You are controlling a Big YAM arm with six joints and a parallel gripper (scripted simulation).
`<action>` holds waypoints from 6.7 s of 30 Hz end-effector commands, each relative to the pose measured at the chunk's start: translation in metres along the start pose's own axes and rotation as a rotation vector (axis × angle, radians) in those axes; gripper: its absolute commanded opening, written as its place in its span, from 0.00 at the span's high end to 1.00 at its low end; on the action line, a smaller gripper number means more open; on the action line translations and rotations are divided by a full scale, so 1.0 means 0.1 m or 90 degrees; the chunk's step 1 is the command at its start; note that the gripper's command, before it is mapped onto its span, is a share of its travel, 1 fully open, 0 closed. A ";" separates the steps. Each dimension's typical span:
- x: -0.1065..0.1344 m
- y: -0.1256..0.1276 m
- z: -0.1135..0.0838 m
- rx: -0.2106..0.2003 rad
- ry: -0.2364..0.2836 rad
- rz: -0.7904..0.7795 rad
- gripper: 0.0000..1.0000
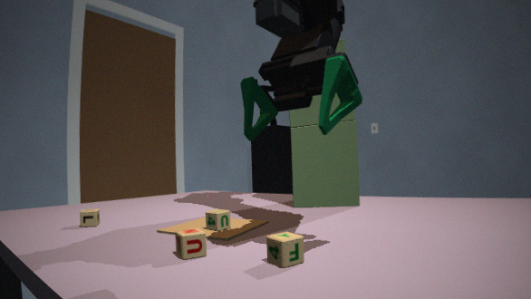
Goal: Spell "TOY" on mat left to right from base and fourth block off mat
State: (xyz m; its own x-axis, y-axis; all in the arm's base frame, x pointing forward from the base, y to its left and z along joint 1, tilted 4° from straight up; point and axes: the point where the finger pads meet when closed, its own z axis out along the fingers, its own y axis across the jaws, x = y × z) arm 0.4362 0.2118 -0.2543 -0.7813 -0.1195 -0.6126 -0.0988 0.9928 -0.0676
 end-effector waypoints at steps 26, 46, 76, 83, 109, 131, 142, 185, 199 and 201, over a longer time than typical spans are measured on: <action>-0.35 -0.35 0.04 -0.005 -0.026 0.010 0.00; -0.45 -1.03 0.20 -0.007 -0.021 -0.008 0.00; -0.45 -1.15 0.21 0.003 -0.020 0.005 0.00; -0.45 -1.15 0.21 0.003 -0.020 0.005 0.00; 0.35 -1.74 -0.47 -0.005 -0.035 -0.010 0.00; 0.62 -1.75 -0.50 -0.004 0.006 -0.008 0.00; 0.62 -1.75 -0.50 -0.004 0.006 -0.008 0.00; -0.27 -4.04 0.25 -0.009 0.010 -0.008 0.00; -0.41 -4.23 0.23 0.009 -0.011 -0.004 0.00; -0.41 -4.23 0.23 0.009 -0.011 -0.004 0.00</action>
State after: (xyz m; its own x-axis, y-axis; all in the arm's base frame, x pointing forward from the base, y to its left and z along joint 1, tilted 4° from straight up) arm 0.5157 -0.1936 -0.2238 -0.7816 -0.1157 -0.6130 -0.0962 0.9932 -0.0648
